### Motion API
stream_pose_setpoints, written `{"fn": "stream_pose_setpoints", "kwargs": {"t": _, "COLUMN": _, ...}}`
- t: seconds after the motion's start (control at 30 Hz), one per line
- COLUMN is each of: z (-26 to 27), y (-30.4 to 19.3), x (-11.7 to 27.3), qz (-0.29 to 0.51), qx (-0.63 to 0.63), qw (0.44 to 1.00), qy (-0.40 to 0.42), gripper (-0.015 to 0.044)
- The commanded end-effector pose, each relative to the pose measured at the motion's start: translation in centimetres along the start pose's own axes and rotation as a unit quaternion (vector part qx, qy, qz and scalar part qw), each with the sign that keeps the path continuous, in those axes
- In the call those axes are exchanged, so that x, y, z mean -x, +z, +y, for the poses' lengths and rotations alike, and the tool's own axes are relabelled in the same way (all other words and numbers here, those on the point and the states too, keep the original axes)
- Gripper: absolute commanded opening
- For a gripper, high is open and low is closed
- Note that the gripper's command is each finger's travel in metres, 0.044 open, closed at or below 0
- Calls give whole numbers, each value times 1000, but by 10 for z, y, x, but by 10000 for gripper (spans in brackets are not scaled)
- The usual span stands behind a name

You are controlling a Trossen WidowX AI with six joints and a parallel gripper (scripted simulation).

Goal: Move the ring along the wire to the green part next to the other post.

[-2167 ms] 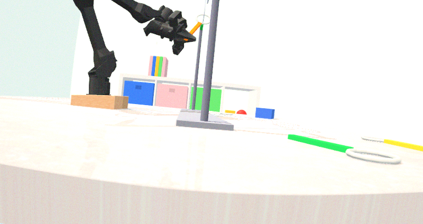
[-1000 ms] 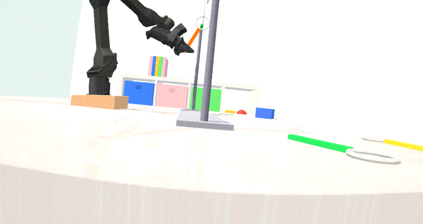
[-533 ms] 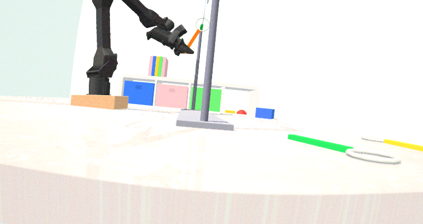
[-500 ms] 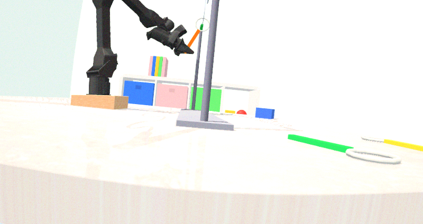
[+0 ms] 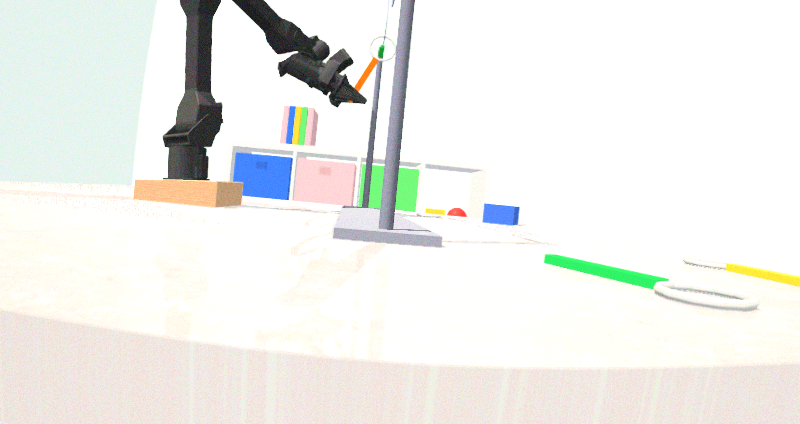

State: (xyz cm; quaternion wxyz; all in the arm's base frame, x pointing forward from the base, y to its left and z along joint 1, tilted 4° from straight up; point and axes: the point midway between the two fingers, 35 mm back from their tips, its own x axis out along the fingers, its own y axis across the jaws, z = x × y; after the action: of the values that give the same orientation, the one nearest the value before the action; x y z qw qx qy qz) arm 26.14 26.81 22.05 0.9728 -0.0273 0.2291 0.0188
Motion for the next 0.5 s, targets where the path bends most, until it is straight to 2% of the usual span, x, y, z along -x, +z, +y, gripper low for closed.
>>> {"fn": "stream_pose_setpoints", "kwargs": {"t": 0.0, "z": 5, "y": 1, "x": 1, "qz": -2, "qx": -2, "qw": 1000, "qy": -1, "gripper": -150}}
{"fn": "stream_pose_setpoints", "kwargs": {"t": 0.47, "z": 9, "y": -9, "x": -3, "qz": -3, "qx": -2, "qw": 1000, "qy": 0, "gripper": -150}}
